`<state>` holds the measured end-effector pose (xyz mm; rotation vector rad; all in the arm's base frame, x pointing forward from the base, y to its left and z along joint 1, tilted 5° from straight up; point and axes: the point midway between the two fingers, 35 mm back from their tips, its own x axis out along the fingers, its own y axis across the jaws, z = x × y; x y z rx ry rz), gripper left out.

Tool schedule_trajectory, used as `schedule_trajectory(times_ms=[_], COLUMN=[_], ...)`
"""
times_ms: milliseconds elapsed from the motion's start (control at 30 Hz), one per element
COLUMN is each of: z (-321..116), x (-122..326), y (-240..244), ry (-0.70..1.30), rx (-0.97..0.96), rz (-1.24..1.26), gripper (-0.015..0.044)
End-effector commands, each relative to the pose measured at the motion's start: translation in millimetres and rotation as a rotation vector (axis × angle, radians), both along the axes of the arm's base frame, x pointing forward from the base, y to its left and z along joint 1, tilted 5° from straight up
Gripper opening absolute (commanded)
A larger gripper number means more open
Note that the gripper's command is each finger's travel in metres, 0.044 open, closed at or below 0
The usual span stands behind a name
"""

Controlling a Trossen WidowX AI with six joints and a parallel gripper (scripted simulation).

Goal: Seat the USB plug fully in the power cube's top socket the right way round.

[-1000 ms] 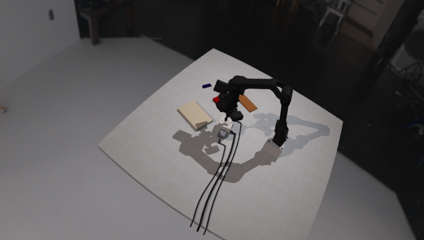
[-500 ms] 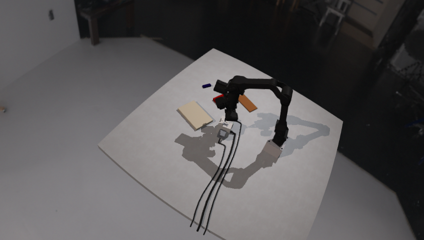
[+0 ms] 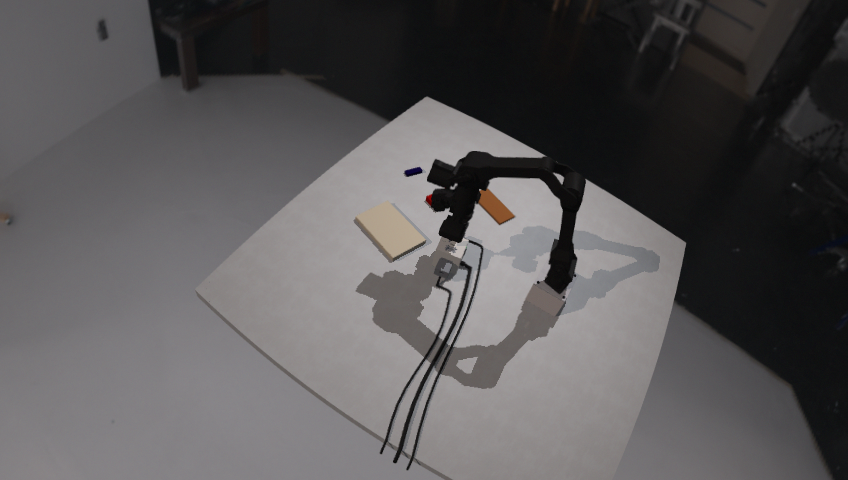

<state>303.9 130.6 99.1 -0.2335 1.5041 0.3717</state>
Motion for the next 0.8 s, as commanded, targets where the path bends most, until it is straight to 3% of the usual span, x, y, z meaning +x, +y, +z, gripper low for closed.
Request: schedule_trajectory(times_ms=[0, 767], z=[-0.3, -0.3], x=[-0.1, -0.2], y=[-0.1, -0.1], ry=[0.010, 0.067], rx=[0.002, 0.017], rz=[-0.100, -0.700], gripper=[0.0000, 0.0000])
